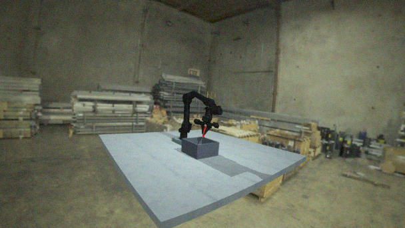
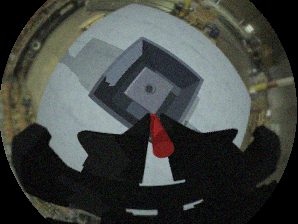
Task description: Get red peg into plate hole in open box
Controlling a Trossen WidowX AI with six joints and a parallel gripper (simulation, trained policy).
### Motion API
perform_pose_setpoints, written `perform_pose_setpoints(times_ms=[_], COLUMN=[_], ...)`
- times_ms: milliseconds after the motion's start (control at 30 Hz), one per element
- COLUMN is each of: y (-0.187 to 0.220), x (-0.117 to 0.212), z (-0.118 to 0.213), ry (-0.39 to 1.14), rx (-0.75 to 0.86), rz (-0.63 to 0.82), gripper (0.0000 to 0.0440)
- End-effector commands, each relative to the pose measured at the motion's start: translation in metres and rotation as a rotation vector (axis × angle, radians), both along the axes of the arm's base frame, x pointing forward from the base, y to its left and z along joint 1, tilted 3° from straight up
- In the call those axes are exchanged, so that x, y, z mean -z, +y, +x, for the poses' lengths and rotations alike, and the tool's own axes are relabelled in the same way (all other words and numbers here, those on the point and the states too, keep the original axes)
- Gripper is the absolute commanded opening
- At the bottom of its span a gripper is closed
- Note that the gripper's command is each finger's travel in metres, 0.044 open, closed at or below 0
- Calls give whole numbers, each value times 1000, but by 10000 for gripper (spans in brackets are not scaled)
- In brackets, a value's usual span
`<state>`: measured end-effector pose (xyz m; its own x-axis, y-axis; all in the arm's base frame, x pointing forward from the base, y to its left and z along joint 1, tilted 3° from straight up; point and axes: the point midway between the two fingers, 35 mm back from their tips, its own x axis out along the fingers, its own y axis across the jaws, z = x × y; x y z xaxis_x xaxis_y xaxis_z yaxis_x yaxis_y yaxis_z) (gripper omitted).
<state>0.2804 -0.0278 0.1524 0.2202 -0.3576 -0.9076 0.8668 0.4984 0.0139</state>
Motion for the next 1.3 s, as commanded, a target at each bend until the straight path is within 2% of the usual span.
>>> perform_pose_setpoints(times_ms=[0, 400, 700, 900, 967, 1033, 1267], y=[-11, -46, -57, -61, -64, -67, -66], x=[2, 21, 47, 62, 61, 59, 48], z=[8, 32, 41, 45, 48, 53, 70], ry=[-2, 31, 78, 114, 117, 112, 107], rx=[1, -52, -137, -168, -192, -206, -237], rz=[-6, 10, 43, 77, 72, 74, 109], gripper=[0, 0, 10, 145, 151, 178, 343])
